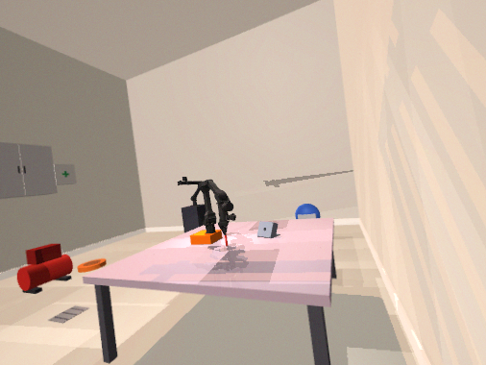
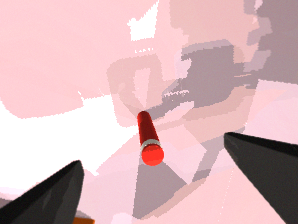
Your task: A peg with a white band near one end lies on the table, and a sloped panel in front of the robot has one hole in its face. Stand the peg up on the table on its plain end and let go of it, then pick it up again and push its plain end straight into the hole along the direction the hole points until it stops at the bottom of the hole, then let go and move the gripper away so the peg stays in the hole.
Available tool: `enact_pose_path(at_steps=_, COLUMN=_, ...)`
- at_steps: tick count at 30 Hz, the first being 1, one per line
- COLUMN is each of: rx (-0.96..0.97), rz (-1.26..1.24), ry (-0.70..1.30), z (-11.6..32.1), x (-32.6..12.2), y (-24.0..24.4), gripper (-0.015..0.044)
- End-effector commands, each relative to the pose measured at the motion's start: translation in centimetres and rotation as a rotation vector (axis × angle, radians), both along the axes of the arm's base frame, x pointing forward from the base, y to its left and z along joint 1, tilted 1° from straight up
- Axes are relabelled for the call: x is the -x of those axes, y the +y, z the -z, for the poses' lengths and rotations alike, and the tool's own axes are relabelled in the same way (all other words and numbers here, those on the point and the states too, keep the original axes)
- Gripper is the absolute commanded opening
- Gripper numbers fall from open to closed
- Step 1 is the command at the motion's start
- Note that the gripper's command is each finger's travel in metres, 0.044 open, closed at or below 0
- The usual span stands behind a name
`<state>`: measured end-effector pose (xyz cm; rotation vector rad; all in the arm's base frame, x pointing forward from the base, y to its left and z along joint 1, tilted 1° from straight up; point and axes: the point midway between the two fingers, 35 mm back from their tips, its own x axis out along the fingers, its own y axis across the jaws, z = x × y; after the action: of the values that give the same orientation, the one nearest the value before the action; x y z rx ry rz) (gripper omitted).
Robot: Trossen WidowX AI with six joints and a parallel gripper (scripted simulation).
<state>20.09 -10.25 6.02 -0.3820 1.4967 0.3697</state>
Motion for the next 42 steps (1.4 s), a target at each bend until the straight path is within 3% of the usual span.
enact_pose_path(at_steps=1, rx=0.004, rz=-0.006, ry=0.003, z=0.8, x=0.0, y=-0.1, gripper=0.0440)
enact_pose_path(at_steps=25, rx=0.004, rz=-0.006, ry=0.003, z=4.3, x=0.1, y=0.1, gripper=0.0440)
enact_pose_path(at_steps=41, rx=-0.001, rz=-0.003, ry=0.002, z=3.9, x=0.0, y=0.1, gripper=0.0020)
enact_pose_path(at_steps=42, rx=-0.001, rz=-0.003, ry=0.002, z=3.9, x=0.0, y=0.1, gripper=0.0013)
